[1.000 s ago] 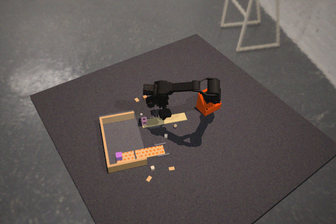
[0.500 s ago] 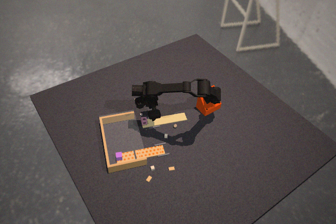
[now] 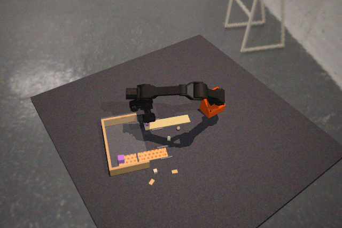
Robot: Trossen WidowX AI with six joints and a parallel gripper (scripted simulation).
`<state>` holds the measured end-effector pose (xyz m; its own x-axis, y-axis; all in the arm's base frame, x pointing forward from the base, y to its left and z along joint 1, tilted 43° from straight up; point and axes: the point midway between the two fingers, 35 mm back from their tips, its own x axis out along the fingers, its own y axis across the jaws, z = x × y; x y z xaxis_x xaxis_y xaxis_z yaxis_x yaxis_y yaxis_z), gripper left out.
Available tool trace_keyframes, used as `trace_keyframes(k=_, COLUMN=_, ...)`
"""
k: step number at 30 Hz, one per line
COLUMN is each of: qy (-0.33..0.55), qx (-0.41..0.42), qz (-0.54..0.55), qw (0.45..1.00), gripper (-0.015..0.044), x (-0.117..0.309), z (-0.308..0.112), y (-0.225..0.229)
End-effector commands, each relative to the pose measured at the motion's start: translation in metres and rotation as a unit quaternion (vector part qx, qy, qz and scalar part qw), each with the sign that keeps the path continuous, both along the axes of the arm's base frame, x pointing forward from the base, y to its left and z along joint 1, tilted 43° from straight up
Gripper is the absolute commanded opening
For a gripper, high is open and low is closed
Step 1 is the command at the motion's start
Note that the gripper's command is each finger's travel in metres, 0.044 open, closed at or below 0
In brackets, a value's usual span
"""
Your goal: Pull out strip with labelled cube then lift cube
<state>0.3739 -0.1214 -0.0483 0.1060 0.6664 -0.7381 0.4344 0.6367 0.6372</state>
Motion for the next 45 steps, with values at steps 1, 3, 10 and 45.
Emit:
trace_keyframes(k=1, qy=0.002, qx=0.002, qz=-0.002, qw=1.0, gripper=0.0256, x=0.002, z=-0.005, y=0.003)
trace_keyframes(k=3, qy=0.002, qx=0.002, qz=-0.002, qw=1.0, gripper=0.025, x=0.003, z=-0.008, y=0.006)
trace_keyframes(k=10, qy=0.002, qx=0.002, qz=-0.002, qw=1.0, gripper=0.025, x=0.004, z=-0.016, y=0.013)
trace_keyframes(k=45, qy=-0.002, qx=0.001, qz=0.001, qw=1.0, gripper=0.0053, x=0.008, z=-0.037, y=0.034)
